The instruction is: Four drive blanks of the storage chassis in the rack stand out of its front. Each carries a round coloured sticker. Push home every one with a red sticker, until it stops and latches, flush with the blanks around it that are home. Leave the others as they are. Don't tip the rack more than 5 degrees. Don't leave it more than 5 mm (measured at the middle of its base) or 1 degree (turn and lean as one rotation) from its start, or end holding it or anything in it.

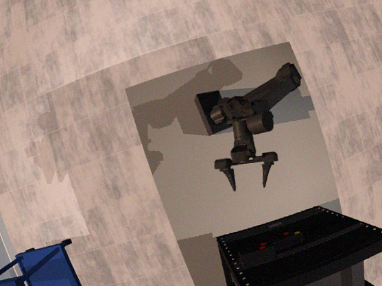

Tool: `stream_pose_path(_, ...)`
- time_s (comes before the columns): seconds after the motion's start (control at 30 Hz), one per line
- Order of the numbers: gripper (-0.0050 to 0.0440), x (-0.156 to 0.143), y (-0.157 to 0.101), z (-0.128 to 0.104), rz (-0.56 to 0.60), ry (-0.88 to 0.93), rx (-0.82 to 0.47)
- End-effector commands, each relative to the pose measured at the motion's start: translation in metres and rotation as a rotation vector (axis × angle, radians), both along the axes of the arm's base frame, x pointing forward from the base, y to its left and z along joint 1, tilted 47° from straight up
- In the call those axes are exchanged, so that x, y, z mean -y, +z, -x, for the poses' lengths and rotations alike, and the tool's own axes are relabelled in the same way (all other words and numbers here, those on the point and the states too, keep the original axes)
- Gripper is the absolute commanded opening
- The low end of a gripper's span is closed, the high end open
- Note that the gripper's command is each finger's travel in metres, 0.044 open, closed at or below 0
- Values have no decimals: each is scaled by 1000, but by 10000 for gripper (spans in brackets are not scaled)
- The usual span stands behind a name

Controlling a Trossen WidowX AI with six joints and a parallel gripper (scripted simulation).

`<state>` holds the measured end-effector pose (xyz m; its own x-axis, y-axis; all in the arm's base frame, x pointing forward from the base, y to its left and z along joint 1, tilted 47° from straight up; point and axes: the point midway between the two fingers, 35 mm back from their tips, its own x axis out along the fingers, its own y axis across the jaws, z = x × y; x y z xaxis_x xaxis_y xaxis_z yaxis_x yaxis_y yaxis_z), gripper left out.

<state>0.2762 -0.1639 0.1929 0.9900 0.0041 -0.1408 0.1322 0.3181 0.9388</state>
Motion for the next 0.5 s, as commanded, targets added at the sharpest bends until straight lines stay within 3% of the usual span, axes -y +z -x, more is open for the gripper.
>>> stream_pose_path(0.0, 440, -3, 6, -4, -129, 2, 14)
stream_pose_path(0.33, 440, -11, 10, -9, -407, 1, 5)
stream_pose_path(0.47, 440, -13, 11, -10, -457, 1, 3)
